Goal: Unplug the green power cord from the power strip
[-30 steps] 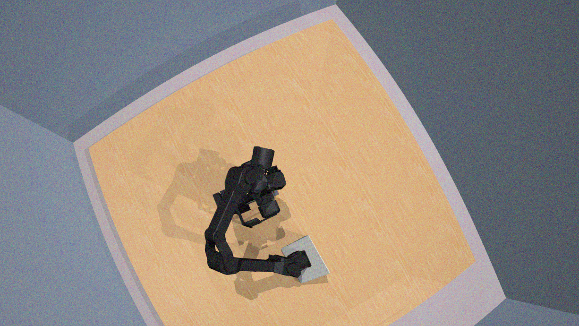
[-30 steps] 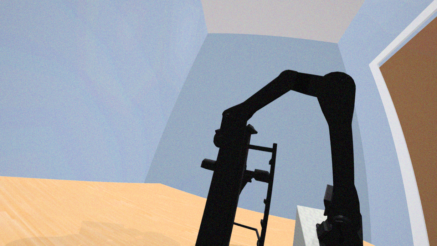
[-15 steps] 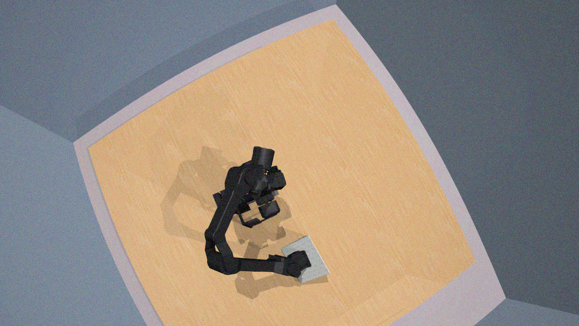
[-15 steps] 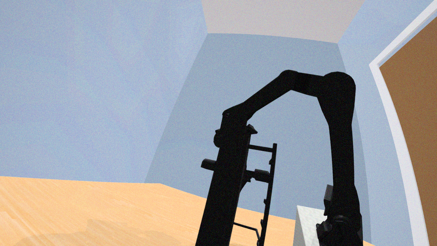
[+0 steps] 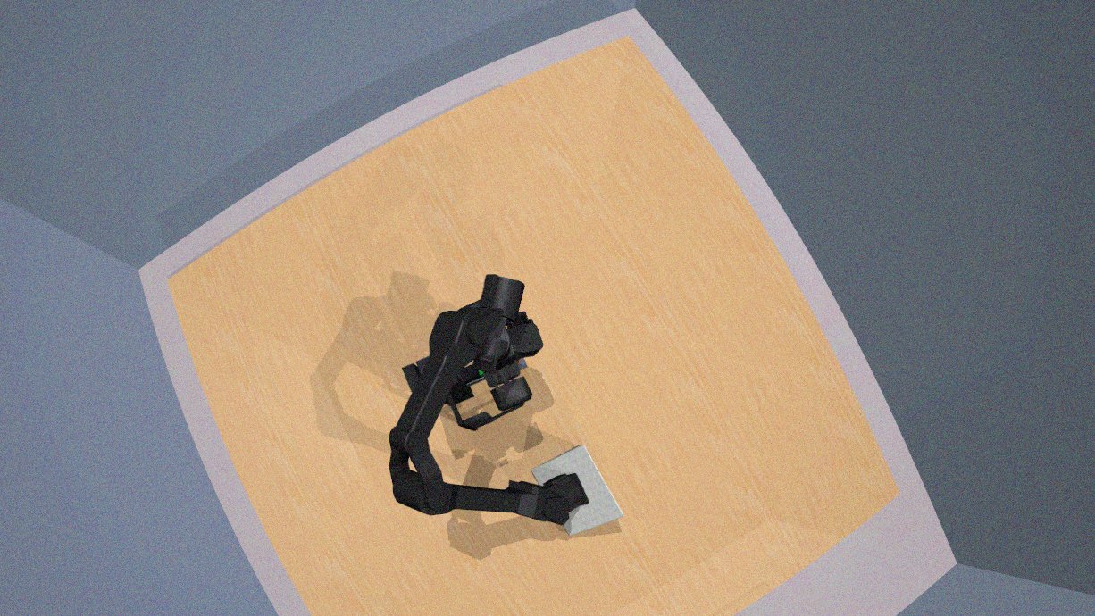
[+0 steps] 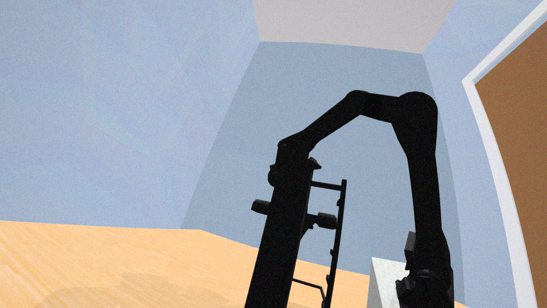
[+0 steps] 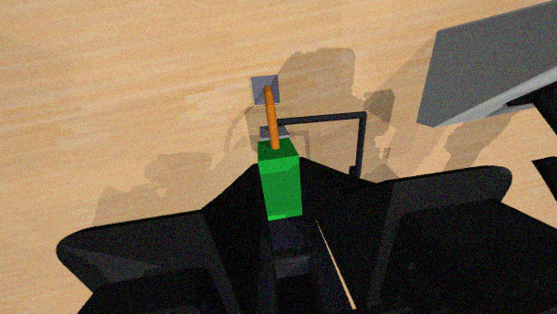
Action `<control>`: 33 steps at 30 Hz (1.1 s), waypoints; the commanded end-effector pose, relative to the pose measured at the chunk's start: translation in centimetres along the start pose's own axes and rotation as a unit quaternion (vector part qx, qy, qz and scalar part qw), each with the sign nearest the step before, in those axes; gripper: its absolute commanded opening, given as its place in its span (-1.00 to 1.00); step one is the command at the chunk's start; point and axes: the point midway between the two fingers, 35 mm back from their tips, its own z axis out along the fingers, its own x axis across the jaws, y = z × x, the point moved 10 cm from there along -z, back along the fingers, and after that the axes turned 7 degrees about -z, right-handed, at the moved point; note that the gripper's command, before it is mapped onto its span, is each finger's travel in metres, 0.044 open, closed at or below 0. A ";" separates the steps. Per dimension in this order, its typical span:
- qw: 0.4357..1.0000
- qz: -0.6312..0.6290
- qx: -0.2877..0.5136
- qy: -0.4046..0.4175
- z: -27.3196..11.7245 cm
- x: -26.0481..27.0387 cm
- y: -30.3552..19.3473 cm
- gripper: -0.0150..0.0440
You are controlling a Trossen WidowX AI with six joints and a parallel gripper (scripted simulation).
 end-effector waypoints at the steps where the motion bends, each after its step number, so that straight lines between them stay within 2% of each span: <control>1: 1.000 0.008 -0.020 0.000 -0.5 -0.3 2.3 -0.49; 18: 1.000 0.008 -0.020 0.001 -1.0 -0.9 5.0 -0.49; 33: 1.000 0.009 -0.019 0.001 -0.9 -1.0 4.7 0.84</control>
